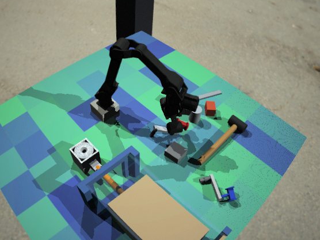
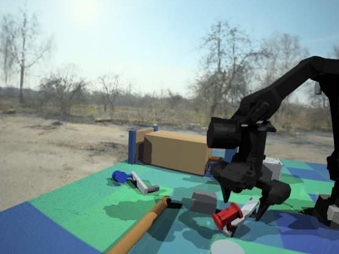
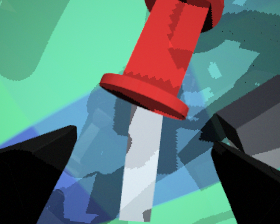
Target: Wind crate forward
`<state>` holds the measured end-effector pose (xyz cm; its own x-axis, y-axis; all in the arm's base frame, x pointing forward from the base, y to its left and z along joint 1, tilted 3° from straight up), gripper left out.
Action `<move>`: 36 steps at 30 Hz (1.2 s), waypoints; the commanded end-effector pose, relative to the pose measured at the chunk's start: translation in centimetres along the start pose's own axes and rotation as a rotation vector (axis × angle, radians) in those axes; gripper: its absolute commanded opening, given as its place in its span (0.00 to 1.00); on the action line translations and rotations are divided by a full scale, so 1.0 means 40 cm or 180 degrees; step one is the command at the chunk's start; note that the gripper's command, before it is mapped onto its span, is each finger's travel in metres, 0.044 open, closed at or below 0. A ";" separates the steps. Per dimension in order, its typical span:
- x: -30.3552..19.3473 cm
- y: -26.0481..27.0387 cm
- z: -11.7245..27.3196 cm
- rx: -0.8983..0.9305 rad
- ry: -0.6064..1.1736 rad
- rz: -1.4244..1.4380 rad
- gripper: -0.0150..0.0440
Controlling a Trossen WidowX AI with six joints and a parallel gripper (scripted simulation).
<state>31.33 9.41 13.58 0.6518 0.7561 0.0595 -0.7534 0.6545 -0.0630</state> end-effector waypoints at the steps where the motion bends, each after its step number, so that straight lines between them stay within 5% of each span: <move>1: -0.002 0.001 -0.040 0.0004 0.0032 0.0006 1.00; 26: -0.003 0.001 -0.097 0.0004 0.0033 0.0006 1.00; 36: 0.001 -0.001 -0.084 -0.0005 -0.0007 -0.0006 0.56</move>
<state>31.67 9.42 10.20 0.6531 0.7548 0.0609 -0.7521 0.6559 -0.0642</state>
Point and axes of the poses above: the point midway between the two fingers, 35 mm back from their tips, its own z axis back along the fingers, its own y axis across the jaws, x = y × z, the point moved 8 cm from there along z, back along the fingers, and after that the axes turned 1 degree about -z, right-handed, at the moved point
